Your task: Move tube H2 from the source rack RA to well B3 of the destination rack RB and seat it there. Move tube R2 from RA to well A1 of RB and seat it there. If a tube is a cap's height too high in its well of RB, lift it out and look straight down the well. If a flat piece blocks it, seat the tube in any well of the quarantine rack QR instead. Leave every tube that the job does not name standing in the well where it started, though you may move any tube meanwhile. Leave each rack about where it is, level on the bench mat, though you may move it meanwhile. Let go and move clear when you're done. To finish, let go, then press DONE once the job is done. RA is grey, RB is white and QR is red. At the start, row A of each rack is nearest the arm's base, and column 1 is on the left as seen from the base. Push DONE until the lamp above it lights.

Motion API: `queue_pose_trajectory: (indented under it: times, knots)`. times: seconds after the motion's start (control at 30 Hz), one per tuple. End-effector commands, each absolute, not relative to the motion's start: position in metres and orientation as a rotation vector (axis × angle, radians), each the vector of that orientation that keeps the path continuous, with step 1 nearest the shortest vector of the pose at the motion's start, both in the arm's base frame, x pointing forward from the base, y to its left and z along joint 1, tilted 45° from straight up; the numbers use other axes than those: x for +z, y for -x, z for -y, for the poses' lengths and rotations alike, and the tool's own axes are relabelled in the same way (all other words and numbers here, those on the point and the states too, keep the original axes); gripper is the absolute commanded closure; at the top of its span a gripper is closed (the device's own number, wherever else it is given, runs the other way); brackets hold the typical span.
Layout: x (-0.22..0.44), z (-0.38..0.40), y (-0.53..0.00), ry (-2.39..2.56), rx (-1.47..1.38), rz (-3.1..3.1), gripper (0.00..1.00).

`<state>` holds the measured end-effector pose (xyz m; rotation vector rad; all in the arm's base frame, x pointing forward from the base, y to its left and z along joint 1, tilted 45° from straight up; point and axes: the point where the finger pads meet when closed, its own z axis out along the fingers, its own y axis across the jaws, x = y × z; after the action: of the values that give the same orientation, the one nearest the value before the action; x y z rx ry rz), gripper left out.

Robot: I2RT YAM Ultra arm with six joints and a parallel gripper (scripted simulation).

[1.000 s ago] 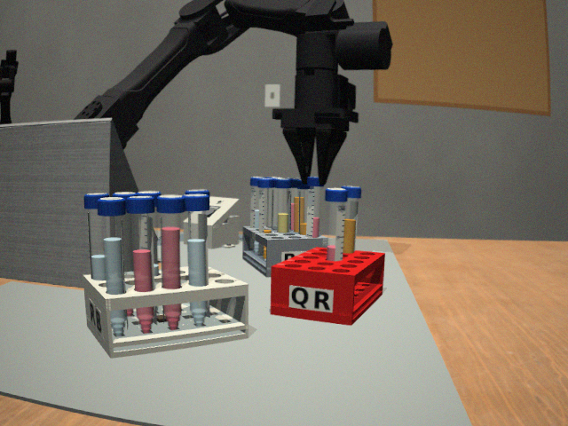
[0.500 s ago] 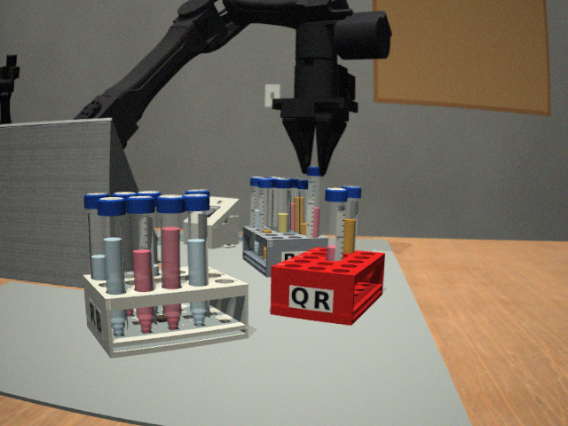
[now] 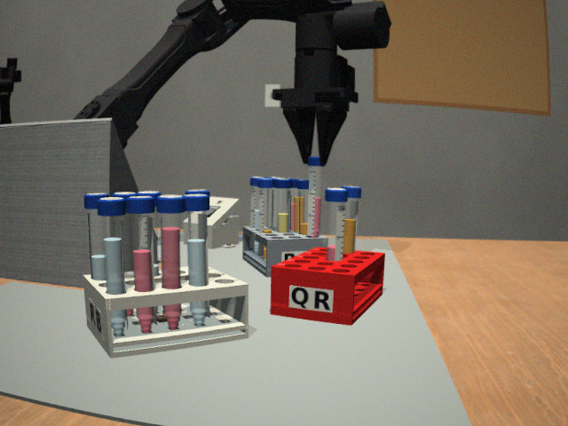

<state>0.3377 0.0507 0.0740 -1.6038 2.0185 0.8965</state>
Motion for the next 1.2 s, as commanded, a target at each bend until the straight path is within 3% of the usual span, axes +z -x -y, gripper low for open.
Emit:
queue_pose_trajectory:
  times: [0.0, 1.17]
  knots:
    - [0.086, -0.039, -0.340, 1.593, 0.866, -2.021, 1.00]
    - [0.099, -0.020, -0.328, 1.585, 0.912, -2.041, 1.00]
